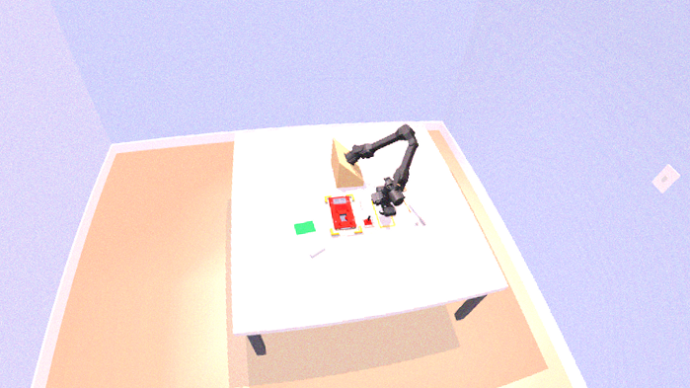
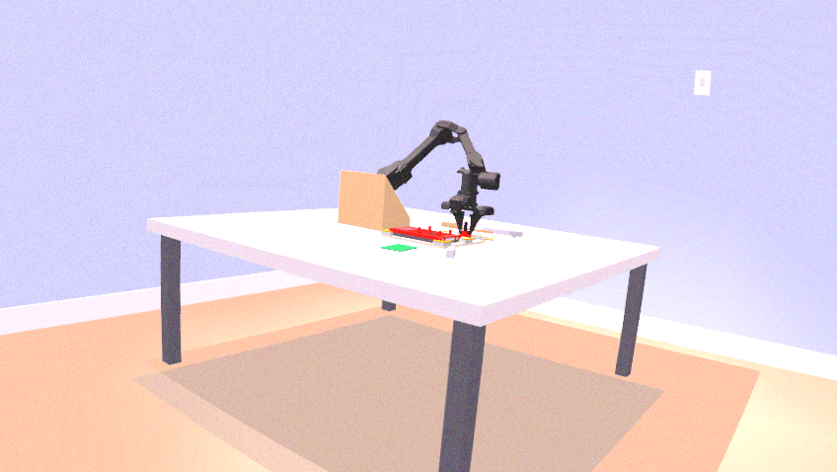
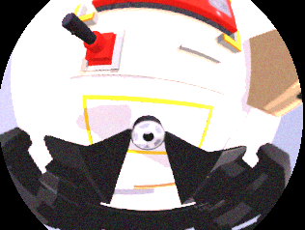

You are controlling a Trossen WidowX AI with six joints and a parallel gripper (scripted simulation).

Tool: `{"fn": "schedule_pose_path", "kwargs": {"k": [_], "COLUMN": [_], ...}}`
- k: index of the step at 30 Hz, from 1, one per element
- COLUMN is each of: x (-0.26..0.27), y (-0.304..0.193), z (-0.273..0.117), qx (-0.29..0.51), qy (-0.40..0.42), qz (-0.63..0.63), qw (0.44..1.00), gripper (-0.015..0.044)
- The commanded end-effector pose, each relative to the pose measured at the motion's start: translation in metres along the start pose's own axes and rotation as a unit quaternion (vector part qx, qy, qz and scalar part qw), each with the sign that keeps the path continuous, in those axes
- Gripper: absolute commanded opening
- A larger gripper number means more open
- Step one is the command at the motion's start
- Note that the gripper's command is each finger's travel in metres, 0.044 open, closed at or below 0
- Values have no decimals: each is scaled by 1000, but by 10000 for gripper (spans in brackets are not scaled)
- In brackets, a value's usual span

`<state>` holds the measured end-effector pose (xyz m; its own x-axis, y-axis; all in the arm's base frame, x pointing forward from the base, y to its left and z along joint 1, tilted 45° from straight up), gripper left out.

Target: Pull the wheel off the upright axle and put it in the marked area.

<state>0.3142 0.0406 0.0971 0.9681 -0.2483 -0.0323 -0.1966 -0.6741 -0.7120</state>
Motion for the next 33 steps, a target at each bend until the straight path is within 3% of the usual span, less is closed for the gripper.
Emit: {"fn": "schedule_pose_path", "kwargs": {"k": [1, 6, 12, 15, 21, 25, 33], "x": [0, 0, 0, 0, -40, -75, -77], "y": [0, 0, 0, 0, 31, 45, 46], "z": [0, -7, -58, -60, -88, -105, -106], "qx": [0, -1, -1, -1, -9, -4, -3], "qy": [-1, 0, 1, 1, 2, -1, -1], "qz": [-1, -1, 0, 0, 3, 2, 2], "qw": [1000, 1000, 1000, 1000, 1000, 1000, 1000], "gripper": [184, 300, 300, 300, 440, 440, 440]}}
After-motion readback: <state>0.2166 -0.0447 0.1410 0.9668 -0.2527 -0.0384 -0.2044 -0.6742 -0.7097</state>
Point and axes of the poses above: the point midway between the two fingers, 35 mm back from their tips, its own z axis out along the fingers, its own x axis across the jaws, y = z × x, the point moved 6 cm from there along -z, back along the fingers, and after that the axes turned 5 degrees about z, right-handed, at the moved point
